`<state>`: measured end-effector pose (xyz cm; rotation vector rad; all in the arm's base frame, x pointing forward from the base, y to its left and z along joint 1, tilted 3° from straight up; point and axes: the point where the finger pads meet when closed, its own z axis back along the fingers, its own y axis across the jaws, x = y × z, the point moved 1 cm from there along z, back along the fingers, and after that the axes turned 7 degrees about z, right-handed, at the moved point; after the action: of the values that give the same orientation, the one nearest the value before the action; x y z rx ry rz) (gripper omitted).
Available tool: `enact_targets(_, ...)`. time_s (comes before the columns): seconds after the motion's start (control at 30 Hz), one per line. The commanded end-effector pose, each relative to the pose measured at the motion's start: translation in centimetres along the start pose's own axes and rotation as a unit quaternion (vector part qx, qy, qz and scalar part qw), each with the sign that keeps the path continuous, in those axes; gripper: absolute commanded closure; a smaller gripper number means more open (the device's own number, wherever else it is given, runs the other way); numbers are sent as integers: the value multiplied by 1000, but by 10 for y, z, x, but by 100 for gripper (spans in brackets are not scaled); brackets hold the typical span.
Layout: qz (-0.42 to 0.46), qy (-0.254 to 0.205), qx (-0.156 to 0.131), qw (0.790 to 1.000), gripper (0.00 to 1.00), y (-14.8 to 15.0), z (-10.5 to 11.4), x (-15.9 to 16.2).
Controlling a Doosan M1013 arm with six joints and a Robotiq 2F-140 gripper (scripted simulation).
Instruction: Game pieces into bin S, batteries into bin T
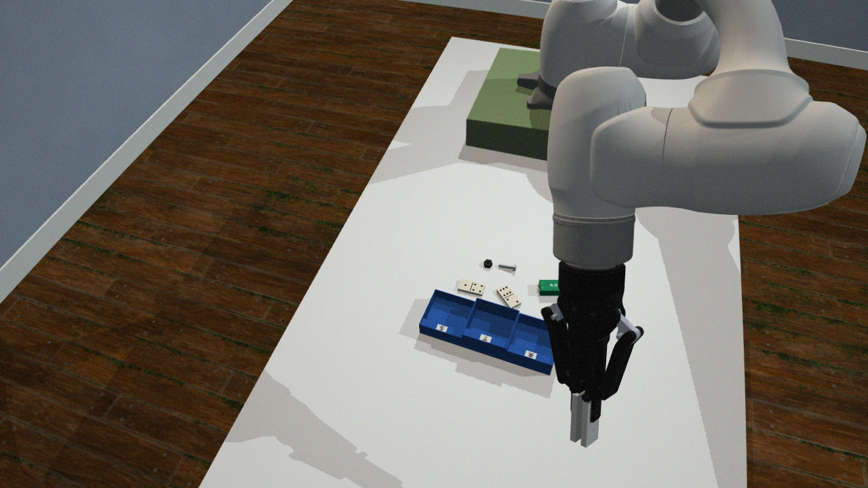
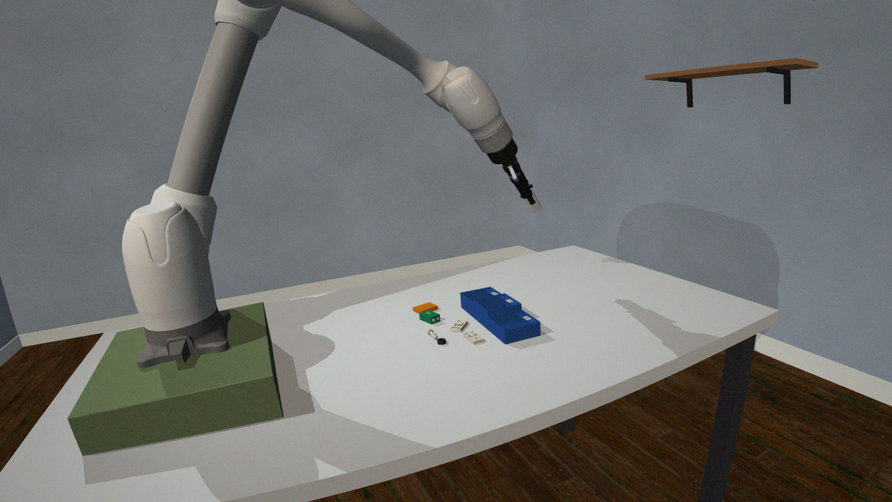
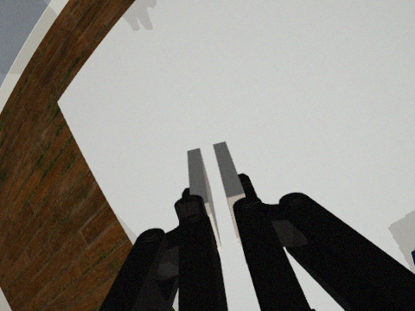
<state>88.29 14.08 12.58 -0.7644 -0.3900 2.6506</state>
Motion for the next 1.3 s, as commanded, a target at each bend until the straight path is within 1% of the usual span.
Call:
enact_targets(0.0, 20, -20, 12, 1000, 95, 16, 15, 21)
enact_targets(0.07, 20, -20, 12, 1000, 95, 16, 15, 21)
enact_targets(0.1, 37, -37, 20, 998, 95, 21, 19, 26)
enact_targets(0.17, 37, -37, 20, 998, 95, 21, 19, 26)
enact_targets(0.2, 53, -54, 28, 997, 95, 25, 23, 31)
enact_targets(0.23, 57, -57, 30, 996, 95, 30, 27, 37)
enact_targets(0.3, 57, -57, 30, 996, 95, 39, 35, 47)
enact_targets(0.37, 57, -57, 30, 996, 95, 39, 35, 47)
enact_targets(0.43, 89, -91, 47, 991, 95, 49, 44, 57)
enact_targets(0.53, 92, -95, 49, 990, 95, 63, 57, 73)
enact_targets(0.6, 92, -95, 49, 990, 95, 64, 58, 74)
enact_targets(0.67, 123, -130, 66, 982, 95, 74, 67, 83)
enact_targets(0.73, 123, -130, 66, 982, 95, 74, 67, 83)
enact_targets(0.83, 126, -133, 68, 981, 95, 88, 80, 98)
enact_targets(0.9, 126, -133, 68, 981, 95, 90, 82, 100)
enact_targets(0.97, 155, -168, 85, 970, 95, 100, 91, 109)
enact_targets(1.07, 157, -171, 87, 969, 95, 115, 106, 123)
enact_targets(1.17, 157, -171, 87, 969, 95, 118, 108, 126)
enact_targets(1.23, 184, -207, 105, 955, 95, 127, 118, 134)
enact_targets(1.27, 184, -207, 105, 955, 95, 127, 118, 134)
